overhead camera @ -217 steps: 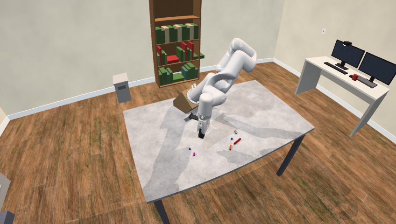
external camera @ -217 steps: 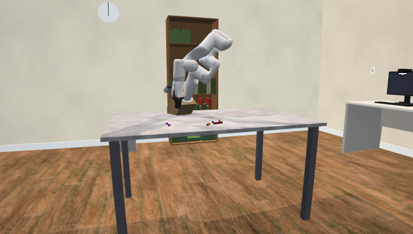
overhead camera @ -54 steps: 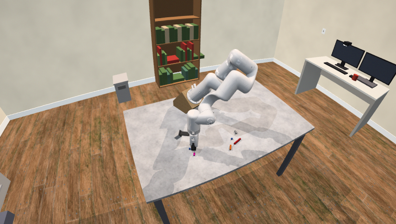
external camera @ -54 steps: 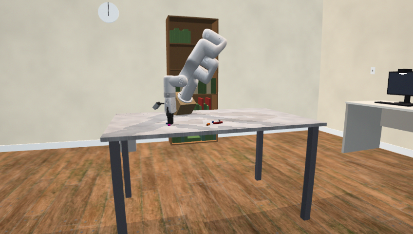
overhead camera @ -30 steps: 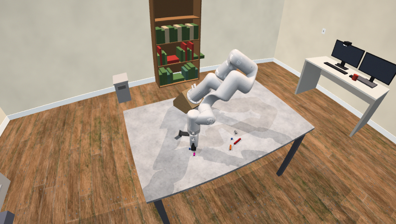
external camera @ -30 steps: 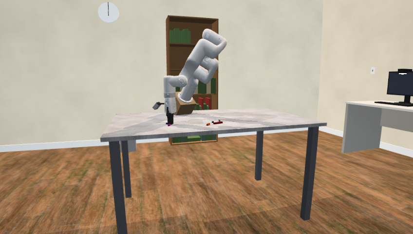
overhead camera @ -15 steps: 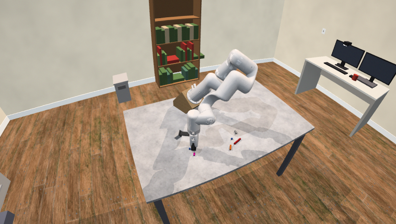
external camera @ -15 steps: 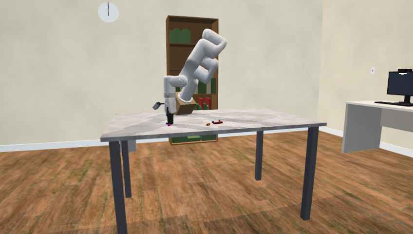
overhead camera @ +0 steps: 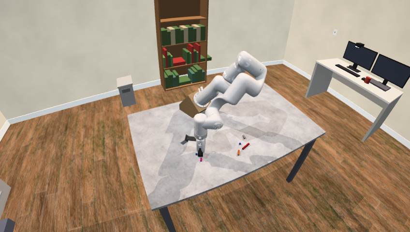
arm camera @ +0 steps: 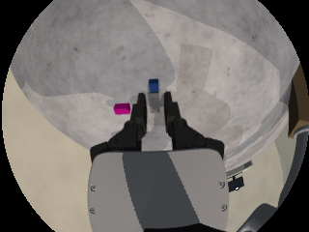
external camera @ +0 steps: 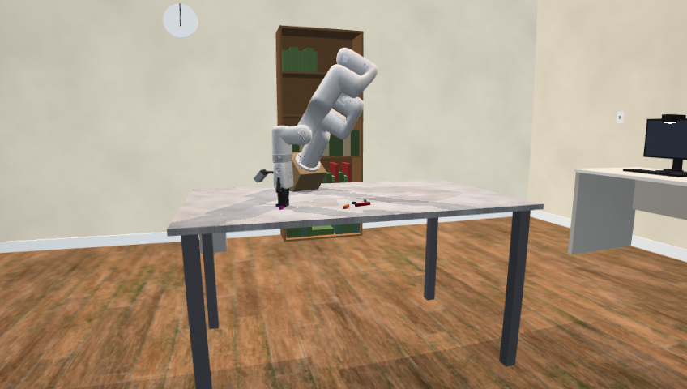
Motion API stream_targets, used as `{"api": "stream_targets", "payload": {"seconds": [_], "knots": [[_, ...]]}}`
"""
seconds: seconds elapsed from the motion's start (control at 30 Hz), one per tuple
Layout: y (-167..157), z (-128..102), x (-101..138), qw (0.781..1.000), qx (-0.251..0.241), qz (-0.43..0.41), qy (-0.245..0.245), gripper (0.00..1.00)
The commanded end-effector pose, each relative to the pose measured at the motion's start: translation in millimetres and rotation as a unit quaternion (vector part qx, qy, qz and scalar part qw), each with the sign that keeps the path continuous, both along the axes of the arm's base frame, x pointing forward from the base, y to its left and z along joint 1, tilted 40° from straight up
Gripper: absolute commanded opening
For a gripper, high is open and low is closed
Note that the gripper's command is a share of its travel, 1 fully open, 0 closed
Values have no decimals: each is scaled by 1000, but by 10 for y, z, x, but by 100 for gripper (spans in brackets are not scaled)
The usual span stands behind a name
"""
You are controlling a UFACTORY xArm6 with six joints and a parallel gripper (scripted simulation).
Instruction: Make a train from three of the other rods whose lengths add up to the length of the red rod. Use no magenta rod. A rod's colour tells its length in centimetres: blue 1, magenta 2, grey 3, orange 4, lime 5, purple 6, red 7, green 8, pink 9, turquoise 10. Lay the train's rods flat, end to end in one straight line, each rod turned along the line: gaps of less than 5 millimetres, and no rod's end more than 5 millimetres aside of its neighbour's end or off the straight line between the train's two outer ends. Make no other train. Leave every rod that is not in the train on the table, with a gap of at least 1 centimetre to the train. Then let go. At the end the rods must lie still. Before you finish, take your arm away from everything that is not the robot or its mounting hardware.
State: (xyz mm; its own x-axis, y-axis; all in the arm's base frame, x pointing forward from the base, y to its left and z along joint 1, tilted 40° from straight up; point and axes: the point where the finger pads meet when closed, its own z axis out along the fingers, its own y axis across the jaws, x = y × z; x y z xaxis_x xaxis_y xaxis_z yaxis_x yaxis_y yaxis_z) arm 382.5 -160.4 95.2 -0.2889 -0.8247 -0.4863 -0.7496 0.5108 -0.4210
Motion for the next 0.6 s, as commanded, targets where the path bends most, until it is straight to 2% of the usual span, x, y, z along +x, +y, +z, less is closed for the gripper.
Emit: {"api": "stream_targets", "payload": {"seconds": [0.0,0.33,0.57], "knots": [[-7,8,4,1000,-1,0,-1,24],[-14,30,-13,1000,-1,0,-1,24],[-69,205,-150,1000,-1,0,-1,24]]}}
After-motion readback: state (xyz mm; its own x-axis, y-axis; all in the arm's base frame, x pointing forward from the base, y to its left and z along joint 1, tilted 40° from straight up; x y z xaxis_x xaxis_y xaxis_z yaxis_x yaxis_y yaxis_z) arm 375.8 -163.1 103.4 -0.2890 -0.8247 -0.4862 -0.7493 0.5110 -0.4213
